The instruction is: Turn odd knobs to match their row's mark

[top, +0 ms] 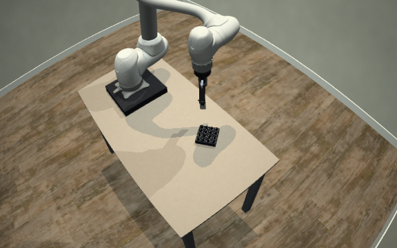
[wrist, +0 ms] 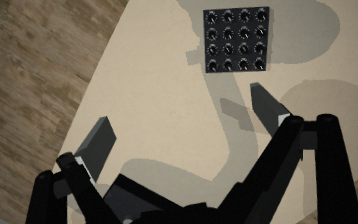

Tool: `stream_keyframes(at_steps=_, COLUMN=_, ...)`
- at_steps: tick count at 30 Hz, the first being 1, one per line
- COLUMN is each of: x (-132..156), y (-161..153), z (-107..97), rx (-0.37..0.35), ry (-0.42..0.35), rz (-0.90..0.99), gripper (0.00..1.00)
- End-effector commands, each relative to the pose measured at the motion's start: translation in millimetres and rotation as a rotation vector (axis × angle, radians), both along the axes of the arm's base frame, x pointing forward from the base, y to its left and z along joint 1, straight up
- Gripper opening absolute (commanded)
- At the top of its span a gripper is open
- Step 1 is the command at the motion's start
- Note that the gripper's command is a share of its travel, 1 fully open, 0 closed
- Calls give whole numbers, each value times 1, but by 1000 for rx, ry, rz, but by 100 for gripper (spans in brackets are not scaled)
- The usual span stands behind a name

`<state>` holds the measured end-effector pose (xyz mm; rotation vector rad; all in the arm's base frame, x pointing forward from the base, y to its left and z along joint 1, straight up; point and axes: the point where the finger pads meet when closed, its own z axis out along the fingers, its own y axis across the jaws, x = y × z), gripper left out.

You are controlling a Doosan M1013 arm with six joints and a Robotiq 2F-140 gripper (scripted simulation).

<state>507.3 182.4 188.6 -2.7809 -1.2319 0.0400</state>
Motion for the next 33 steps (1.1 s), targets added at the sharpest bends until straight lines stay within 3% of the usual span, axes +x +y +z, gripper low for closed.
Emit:
stream_keyframes(at_steps=1, x=26, y=-19, z=-28, rx=-31, ry=-29, rz=26, gripper=100)
stream_keyframes(at_steps=6, x=59, y=-50, z=-68, rx=-77, ry=-67, rz=76, gripper=100)
stream_keyframes(at_steps=33, x=60, y=-51, z=-69, rx=-78, ry=-68, rz=77, gripper=100)
